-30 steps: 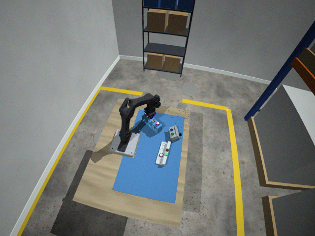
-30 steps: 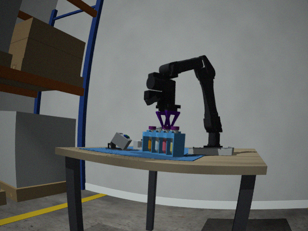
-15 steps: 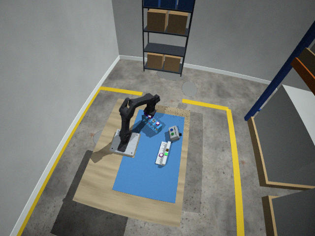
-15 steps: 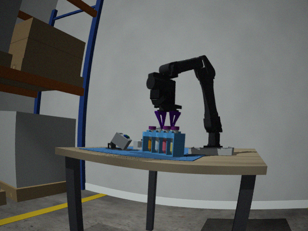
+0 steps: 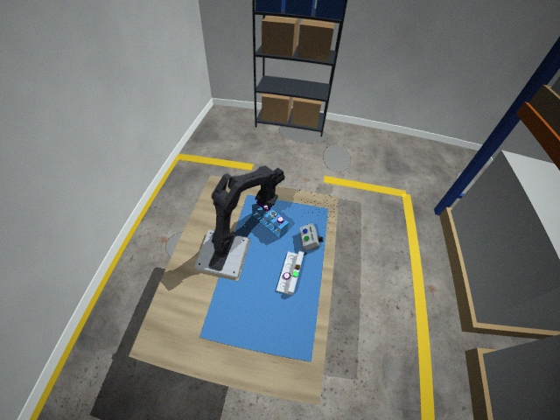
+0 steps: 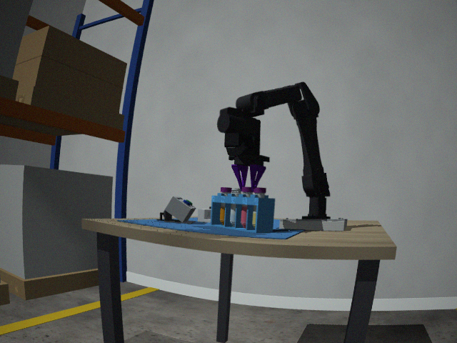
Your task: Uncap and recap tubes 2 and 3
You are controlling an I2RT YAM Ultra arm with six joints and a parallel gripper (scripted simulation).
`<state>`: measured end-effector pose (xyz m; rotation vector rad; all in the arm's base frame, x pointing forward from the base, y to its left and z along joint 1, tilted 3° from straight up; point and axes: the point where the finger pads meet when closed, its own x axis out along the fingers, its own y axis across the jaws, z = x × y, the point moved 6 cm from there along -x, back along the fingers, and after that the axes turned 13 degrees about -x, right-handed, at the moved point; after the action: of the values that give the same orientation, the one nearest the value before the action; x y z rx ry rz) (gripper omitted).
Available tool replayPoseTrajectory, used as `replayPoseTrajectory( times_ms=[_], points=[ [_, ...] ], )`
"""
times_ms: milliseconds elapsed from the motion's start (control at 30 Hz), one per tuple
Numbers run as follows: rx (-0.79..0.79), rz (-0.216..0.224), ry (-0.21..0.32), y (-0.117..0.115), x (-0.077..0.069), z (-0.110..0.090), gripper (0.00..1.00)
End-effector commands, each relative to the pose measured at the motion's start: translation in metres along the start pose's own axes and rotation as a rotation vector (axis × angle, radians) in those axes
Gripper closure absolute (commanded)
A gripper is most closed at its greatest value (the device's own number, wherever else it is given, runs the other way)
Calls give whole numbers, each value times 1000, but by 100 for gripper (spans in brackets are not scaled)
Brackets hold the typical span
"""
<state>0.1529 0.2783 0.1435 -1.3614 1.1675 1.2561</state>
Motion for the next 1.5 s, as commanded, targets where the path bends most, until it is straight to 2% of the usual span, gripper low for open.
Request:
replayPoseTrajectory(
  times_ms=[0, 67, 300, 367, 867, 1133, 1167, 1467],
  points=[
    [-5, -11, -15, -1, -4, 2, 100],
    [-5, -11, -15, -1, -4, 2, 100],
    [229, -9, -17, -1, -4, 1, 100],
    [229, -9, -17, -1, -4, 1, 100],
    [729, -5, -19, -1, -3, 1, 100],
    [781, -4, -19, -1, -3, 2, 100],
    [781, -4, -19, -1, -3, 2, 51],
    [781, -4, -19, -1, -3, 2, 51]
  ],
)
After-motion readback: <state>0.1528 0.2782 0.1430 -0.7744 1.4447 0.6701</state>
